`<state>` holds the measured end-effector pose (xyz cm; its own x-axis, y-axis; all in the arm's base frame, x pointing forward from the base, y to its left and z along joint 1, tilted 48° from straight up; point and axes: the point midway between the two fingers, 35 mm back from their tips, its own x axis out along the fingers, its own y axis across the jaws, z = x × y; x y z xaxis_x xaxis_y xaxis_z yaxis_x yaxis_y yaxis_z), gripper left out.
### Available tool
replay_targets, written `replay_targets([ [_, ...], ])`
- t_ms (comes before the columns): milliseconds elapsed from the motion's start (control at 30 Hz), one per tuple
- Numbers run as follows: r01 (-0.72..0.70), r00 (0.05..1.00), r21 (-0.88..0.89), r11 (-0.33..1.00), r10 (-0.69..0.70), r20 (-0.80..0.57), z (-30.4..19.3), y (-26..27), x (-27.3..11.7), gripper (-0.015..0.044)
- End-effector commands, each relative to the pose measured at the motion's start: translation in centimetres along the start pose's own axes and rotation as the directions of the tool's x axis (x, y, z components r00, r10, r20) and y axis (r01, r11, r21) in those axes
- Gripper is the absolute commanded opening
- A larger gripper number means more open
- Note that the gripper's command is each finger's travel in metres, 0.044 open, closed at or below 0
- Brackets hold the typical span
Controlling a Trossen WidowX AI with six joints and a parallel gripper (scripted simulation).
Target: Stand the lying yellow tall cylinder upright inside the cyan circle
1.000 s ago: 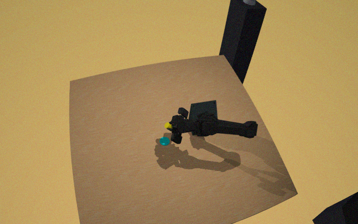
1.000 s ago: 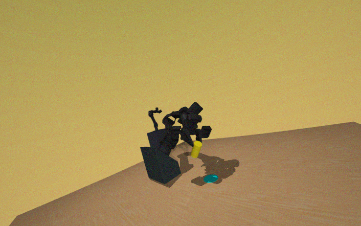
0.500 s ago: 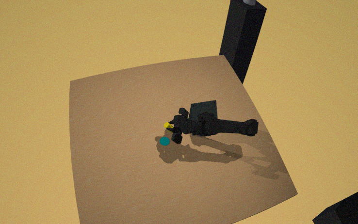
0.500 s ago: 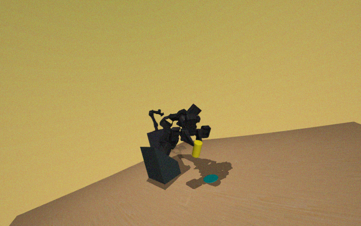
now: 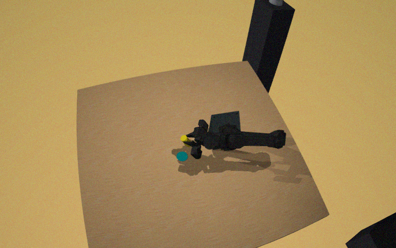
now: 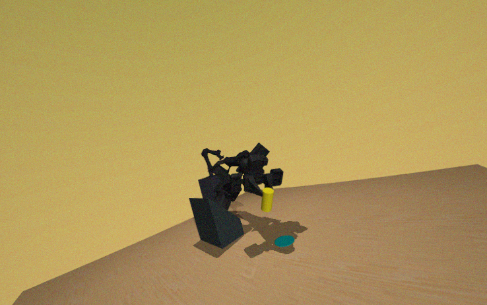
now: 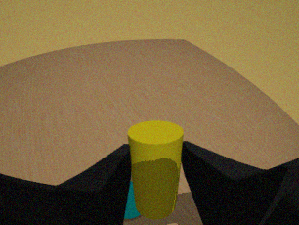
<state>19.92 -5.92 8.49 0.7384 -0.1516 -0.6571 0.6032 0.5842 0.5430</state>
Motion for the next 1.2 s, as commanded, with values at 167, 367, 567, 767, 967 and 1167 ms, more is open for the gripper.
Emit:
replay_targets([
  [167, -0.029, 0.998, 0.031, 0.999, 0.027, 0.061, 0.25, 0.07, -0.04, 0.0105],
  [367, -0.052, 0.994, 0.050, 0.997, 0.047, 0.098, 0.36, 0.13, -0.04, 0.0105],
  [567, -0.077, 0.989, 0.070, 0.995, 0.067, 0.134, 0.48, 0.19, -0.04, 0.0105],
  [767, -0.105, 0.981, 0.090, 0.990, 0.089, 0.170, 0.61, 0.26, -0.05, 0.0105],
  [967, -0.135, 0.972, 0.109, 0.985, 0.110, 0.206, 0.74, 0.34, -0.05, 0.0105],
  [1167, -0.163, 0.963, 0.126, 0.979, 0.130, 0.237, 0.85, 0.42, -0.06, 0.0105],
])
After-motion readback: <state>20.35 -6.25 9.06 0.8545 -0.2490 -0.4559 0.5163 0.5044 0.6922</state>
